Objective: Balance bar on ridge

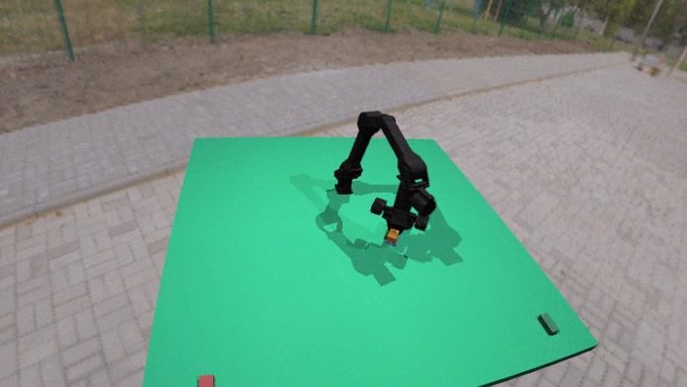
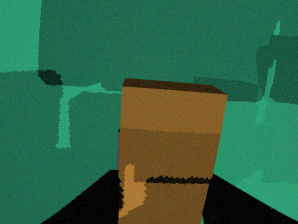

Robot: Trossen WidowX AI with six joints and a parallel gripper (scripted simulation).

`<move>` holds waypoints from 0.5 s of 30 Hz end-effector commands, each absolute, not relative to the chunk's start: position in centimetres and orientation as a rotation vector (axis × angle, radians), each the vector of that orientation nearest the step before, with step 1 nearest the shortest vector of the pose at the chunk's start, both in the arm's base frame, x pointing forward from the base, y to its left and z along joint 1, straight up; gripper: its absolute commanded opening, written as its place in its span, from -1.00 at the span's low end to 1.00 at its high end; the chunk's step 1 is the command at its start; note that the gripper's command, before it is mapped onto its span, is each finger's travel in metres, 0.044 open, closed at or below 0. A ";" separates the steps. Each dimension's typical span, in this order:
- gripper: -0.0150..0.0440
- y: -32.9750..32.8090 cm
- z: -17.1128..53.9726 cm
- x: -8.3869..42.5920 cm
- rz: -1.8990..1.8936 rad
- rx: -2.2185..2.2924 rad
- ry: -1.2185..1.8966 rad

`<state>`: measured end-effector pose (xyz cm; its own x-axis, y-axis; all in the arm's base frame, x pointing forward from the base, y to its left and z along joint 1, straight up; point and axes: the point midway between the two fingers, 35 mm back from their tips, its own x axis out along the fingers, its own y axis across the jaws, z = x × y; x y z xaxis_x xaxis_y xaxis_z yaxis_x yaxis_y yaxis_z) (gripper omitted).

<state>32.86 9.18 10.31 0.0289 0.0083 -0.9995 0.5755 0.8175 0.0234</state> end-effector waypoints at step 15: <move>-0.05 9.2 10.3 32.9 -0.466 0.492 1.492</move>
<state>32.86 9.18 10.31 0.0289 0.0083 -0.9995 0.5755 0.8175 0.0234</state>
